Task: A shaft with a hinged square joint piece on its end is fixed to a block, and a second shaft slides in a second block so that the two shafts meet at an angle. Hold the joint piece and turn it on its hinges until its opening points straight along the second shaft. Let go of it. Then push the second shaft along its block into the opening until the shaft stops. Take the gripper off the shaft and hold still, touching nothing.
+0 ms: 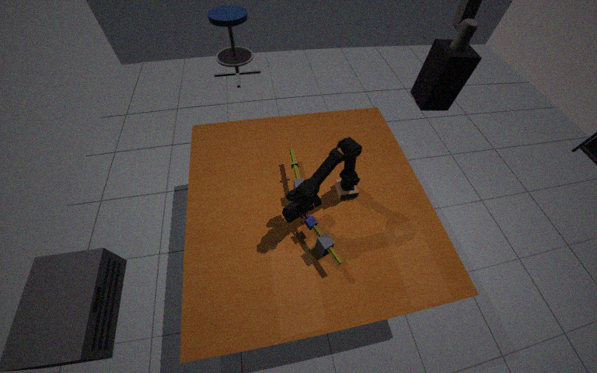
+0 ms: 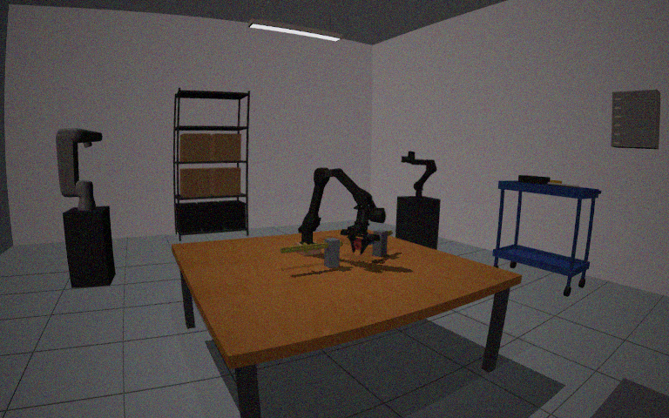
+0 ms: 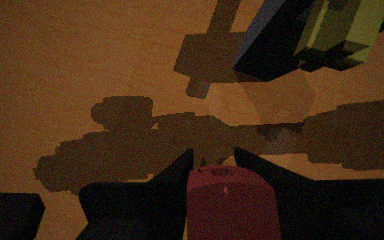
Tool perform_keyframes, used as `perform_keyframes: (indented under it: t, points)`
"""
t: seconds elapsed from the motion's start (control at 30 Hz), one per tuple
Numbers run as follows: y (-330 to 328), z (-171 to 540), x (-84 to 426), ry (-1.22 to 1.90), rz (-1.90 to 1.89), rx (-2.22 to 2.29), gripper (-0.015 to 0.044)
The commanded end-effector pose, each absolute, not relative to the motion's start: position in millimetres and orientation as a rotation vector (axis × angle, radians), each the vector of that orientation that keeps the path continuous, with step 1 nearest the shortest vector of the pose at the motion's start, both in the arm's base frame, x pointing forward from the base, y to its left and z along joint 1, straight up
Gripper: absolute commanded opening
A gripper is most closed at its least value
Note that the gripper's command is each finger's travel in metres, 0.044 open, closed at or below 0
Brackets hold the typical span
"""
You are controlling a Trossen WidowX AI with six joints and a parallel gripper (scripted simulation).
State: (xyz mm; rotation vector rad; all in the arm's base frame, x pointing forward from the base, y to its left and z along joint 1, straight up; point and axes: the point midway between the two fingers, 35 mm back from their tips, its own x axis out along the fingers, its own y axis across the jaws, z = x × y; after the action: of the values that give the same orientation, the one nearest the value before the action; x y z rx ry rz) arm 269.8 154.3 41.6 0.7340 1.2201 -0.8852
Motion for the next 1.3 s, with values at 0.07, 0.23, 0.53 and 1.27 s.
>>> perform_keyframes:
  t: [0.07,0.23,0.53,1.27]
  points:
    - [154.3,41.6,269.8,1.22,-0.885,0.734,0.0]
    - [154.3,41.6,269.8,1.22,-0.885,0.734,0.0053]
    - [154.3,41.6,269.8,1.22,-0.885,0.734,0.0226]
    - [153.4,43.1,269.5,1.267,-0.879,0.754,0.044]
